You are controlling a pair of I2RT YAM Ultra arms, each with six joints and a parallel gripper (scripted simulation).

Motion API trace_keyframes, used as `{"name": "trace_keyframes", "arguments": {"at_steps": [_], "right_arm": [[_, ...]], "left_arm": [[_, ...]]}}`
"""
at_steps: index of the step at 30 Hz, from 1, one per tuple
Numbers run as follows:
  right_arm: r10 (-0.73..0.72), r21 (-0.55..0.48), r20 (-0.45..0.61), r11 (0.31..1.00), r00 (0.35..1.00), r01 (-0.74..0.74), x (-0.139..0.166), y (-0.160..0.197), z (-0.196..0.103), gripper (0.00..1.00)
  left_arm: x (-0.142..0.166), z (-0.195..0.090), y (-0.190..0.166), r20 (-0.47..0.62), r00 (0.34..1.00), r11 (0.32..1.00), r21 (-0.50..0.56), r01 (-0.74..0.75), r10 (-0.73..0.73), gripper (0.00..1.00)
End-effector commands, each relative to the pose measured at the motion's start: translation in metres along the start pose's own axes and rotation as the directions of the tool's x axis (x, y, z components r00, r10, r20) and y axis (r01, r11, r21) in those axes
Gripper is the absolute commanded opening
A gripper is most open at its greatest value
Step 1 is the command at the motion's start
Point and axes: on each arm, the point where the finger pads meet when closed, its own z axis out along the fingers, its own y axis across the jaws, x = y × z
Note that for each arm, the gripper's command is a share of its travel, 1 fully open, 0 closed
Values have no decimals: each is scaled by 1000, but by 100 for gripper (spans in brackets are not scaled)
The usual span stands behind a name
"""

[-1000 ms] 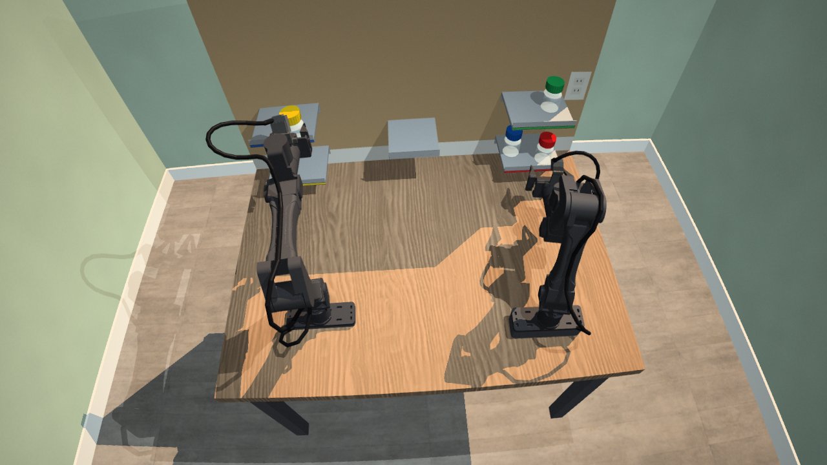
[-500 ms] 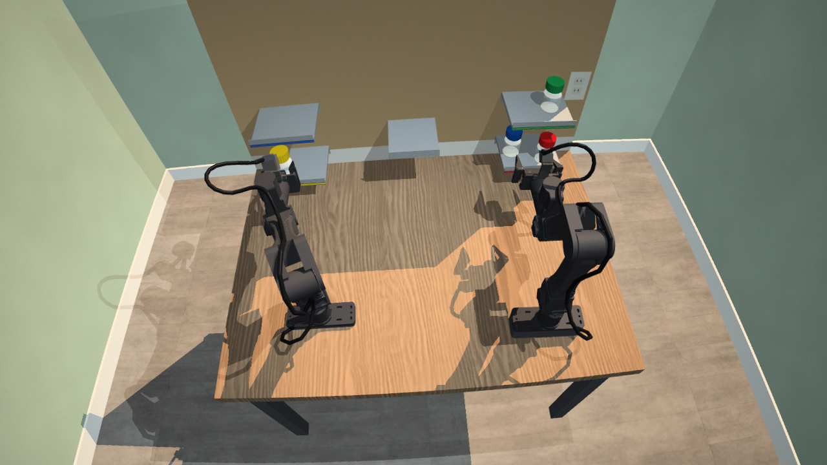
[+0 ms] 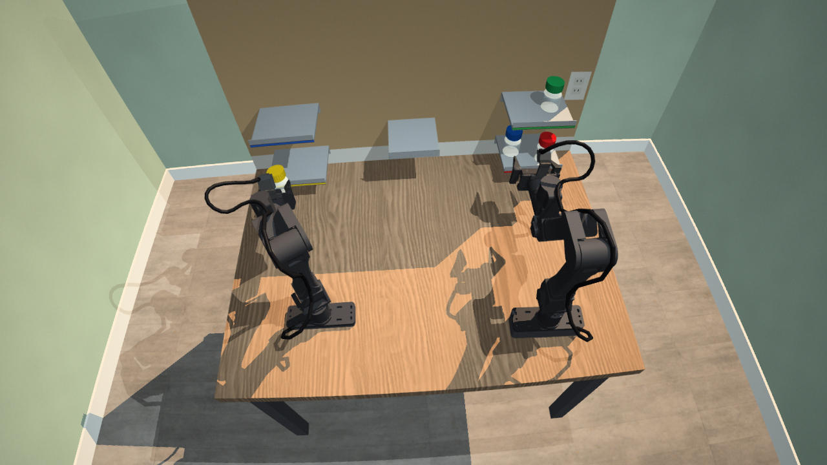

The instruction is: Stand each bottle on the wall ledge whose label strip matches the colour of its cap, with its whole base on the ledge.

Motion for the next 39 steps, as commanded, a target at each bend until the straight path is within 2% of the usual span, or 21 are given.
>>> {"name": "trace_keyframes", "arguments": {"at_steps": [1,2,6,11,13,18,21,39], "right_arm": [[7,-3,17,1000,1000,-7,-10,3,-1,100],[7,-3,17,1000,1000,-7,-10,3,-1,100],[7,-3,17,1000,1000,-7,-10,3,-1,100],[2,-1,4,1000,1000,-2,-4,1,0,100],[2,-1,4,1000,1000,-2,-4,1,0,100],[2,-1,4,1000,1000,-2,-4,1,0,100],[2,-1,4,1000,1000,-2,-4,1,0,100],[2,-1,4,1000,1000,-2,-4,1,0,100]], "left_arm": [[-18,-1,3,111,993,999,10,-43,41,52],[-12,0,4,91,995,999,10,-31,30,52],[-20,1,9,113,993,999,-10,-33,34,52],[-28,-5,11,166,985,993,-114,-25,43,52],[-25,-6,7,167,985,992,-126,-20,41,52],[-12,-4,-3,134,991,995,-101,-18,31,52],[-25,-1,1,167,985,993,-116,-26,45,52],[-23,31,3,146,989,993,-114,-18,35,52]]}}
